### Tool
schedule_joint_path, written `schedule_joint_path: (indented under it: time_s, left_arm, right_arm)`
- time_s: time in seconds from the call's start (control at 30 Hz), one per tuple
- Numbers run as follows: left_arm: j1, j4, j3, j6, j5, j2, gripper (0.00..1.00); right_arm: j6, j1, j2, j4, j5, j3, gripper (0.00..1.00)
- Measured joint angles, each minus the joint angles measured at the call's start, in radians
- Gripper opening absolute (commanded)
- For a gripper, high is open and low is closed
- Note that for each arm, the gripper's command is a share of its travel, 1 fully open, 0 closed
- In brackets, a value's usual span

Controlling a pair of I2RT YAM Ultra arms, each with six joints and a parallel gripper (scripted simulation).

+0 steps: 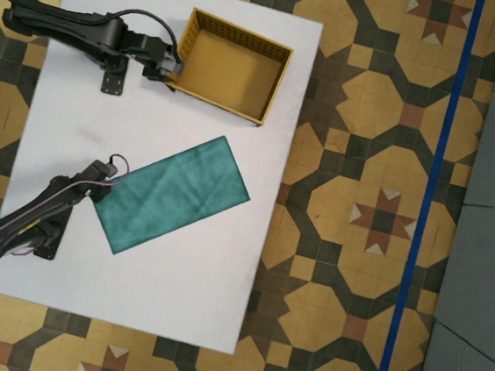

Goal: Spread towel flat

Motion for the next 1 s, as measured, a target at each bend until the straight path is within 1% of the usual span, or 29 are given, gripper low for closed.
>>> schedule_joint_path:
  time_s: [0.1,0.23,0.27,0.33,0.4,0.47,0.53,0.6,0.67,0.83,1.0]
  left_arm:
    - [0.0,0.0,0.0,0.0,0.0,0.0,0.64]
    - [0.0,0.0,0.0,0.0,0.0,0.0,0.64]
    - [0.0,0.0,0.0,0.0,0.0,0.0,0.64]
    - [0.0,0.0,0.0,0.0,0.0,0.0,0.64]
    - [0.0,0.0,0.0,0.0,0.0,0.0,0.64]
    - [0.0,0.0,0.0,0.0,0.0,0.0,0.64]
    - [0.0,0.0,0.0,0.0,0.0,0.0,0.64]
    - [0.0,0.0,0.0,0.0,0.0,0.0,0.64]
    - [0.0,0.0,0.0,0.0,0.0,0.0,0.64]
    - [0.0,0.0,0.0,0.0,0.0,0.0,0.64]
    - [0.0,0.0,0.0,0.0,0.0,0.0,0.64]
  right_arm:
    - [0.0,-0.002,0.015,0.011,0.0,-0.021,0.15]
    - [0.0,-0.002,0.011,0.026,0.0,-0.02,0.15]
    - [0.0,-0.002,0.008,0.009,0.0,-0.013,0.15]
    - [0.0,-0.002,-0.021,-0.045,0.0,0.02,0.15]
    - [0.016,-0.005,-0.069,-0.039,0.006,0.032,0.15]
    - [0.051,-0.017,-0.135,0.015,0.027,0.0,0.15]
    - [0.095,-0.023,-0.194,0.088,0.057,-0.057,0.15]
    - [0.134,-0.029,-0.223,0.156,0.084,-0.111,0.15]
    - [0.166,-0.032,-0.227,0.211,0.109,-0.144,0.15]
    - [0.245,-0.05,-0.219,0.418,0.186,-0.233,0.15]
    - [0.26,-0.128,-0.126,0.621,0.237,-0.239,0.15]
